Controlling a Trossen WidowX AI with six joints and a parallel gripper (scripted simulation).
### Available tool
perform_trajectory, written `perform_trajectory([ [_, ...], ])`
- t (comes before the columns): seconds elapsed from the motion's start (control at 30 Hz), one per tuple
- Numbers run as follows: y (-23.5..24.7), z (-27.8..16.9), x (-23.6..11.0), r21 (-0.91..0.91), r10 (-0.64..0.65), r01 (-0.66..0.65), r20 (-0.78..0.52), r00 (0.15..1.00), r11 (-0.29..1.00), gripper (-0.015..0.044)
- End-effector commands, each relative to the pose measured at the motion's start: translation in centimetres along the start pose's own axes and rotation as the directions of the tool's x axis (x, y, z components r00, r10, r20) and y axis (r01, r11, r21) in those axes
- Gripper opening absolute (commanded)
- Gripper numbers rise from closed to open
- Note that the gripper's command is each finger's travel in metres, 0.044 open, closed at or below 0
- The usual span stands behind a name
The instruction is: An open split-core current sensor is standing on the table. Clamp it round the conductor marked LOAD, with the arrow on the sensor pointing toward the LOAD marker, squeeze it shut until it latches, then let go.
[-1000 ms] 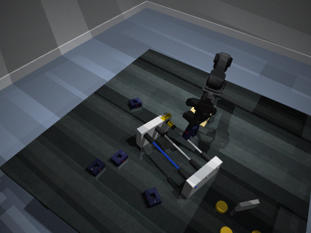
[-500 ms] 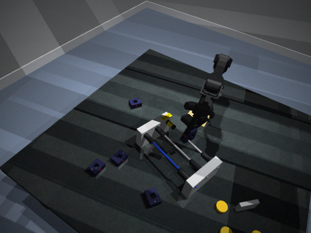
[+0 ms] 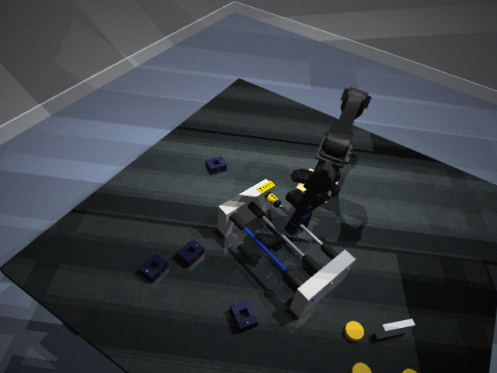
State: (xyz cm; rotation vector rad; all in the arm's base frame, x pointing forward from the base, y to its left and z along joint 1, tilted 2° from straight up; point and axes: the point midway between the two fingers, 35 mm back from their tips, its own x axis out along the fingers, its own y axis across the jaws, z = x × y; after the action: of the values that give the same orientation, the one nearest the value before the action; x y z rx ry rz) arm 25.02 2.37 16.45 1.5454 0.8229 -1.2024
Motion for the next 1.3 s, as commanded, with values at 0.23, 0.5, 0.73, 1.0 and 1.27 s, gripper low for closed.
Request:
perform_trajectory([
  [0.23,-0.06,0.04,0.80,0.000,0.000,0.000,0.000,1.000,1.000,0.0000],
  [0.5,-0.06,0.04,0.80,0.000,0.000,0.000,0.000,1.000,1.000,0.0000],
  [0.73,-0.06,0.04,0.80,0.000,0.000,0.000,0.000,1.000,1.000,0.0000],
  [1.0,-0.06,0.04,0.80,0.000,0.000,0.000,0.000,1.000,1.000,0.0000],
  [1.27,-0.06,0.04,0.80,0.000,0.000,0.000,0.000,1.000,1.000,0.0000],
])
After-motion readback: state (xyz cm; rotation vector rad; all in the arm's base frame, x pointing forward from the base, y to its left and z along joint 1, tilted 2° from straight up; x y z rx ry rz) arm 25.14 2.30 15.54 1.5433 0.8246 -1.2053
